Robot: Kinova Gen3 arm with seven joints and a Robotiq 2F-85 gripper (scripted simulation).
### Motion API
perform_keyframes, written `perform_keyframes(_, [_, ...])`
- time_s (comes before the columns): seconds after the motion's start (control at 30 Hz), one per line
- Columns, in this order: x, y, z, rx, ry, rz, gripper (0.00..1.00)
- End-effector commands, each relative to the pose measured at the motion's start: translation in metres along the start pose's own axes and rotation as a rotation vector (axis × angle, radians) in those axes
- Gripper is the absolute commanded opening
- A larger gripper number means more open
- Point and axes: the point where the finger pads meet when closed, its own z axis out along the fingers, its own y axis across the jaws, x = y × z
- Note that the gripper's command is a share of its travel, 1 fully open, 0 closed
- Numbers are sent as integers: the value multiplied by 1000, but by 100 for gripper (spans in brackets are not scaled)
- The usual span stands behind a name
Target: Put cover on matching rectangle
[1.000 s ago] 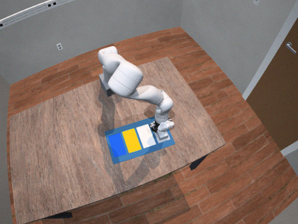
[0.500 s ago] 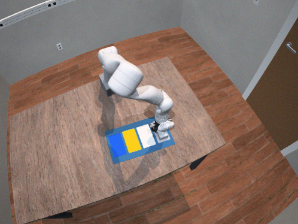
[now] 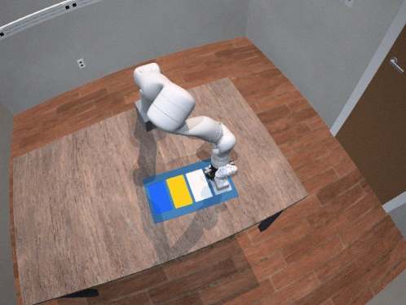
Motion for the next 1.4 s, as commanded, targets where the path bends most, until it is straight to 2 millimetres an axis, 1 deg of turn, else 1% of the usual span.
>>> perform_keyframes(0.0, [2, -2, 1, 4, 4, 6, 0])
perform_keyframes(0.73, [1, -1, -2, 3, 3, 5, 0])
perform_keyframes(1.0, [1, -1, -9, 3, 3, 5, 0])
perform_keyframes(1.37, [1, -1, -34, 3, 3, 5, 0])
